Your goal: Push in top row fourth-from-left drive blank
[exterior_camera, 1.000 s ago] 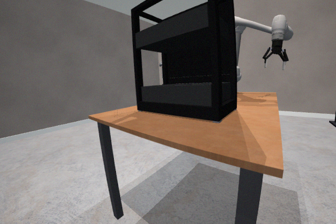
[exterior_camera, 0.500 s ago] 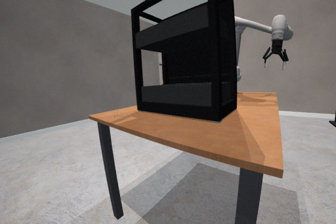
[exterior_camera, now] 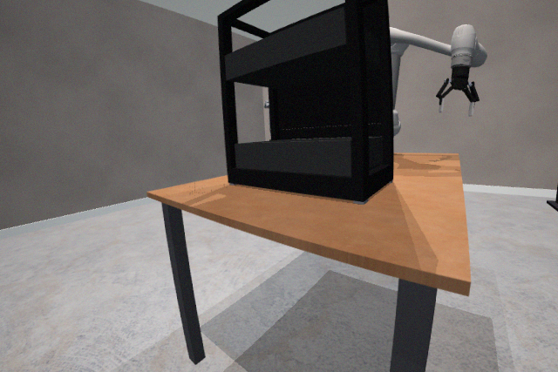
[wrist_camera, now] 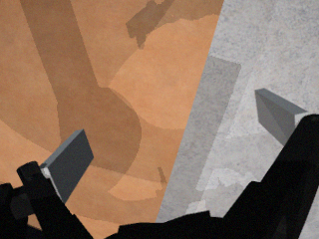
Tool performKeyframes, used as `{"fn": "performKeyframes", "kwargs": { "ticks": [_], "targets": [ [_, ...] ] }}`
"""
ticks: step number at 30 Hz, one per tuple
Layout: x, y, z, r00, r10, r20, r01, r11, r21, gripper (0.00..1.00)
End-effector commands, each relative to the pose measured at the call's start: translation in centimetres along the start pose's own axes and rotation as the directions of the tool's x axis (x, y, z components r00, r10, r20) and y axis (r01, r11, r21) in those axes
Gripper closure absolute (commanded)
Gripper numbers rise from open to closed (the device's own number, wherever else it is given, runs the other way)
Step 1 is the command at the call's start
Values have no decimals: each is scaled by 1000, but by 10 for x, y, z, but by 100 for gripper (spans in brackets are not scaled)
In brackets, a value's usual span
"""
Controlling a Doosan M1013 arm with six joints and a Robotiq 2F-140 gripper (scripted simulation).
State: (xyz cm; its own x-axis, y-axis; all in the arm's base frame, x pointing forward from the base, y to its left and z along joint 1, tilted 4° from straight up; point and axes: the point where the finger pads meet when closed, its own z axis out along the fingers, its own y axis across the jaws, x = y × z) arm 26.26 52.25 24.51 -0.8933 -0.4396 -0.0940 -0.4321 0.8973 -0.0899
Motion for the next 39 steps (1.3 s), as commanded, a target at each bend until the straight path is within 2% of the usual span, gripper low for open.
{"fn": "performKeyframes", "kwargs": {
  "ticks": [1,39],
  "targets": [
    [0,0,0,1000,0,0,0,1000,0,0],
    [2,-1,1,1000,16,-8,-16,1000,-9,0]
  ]
}}
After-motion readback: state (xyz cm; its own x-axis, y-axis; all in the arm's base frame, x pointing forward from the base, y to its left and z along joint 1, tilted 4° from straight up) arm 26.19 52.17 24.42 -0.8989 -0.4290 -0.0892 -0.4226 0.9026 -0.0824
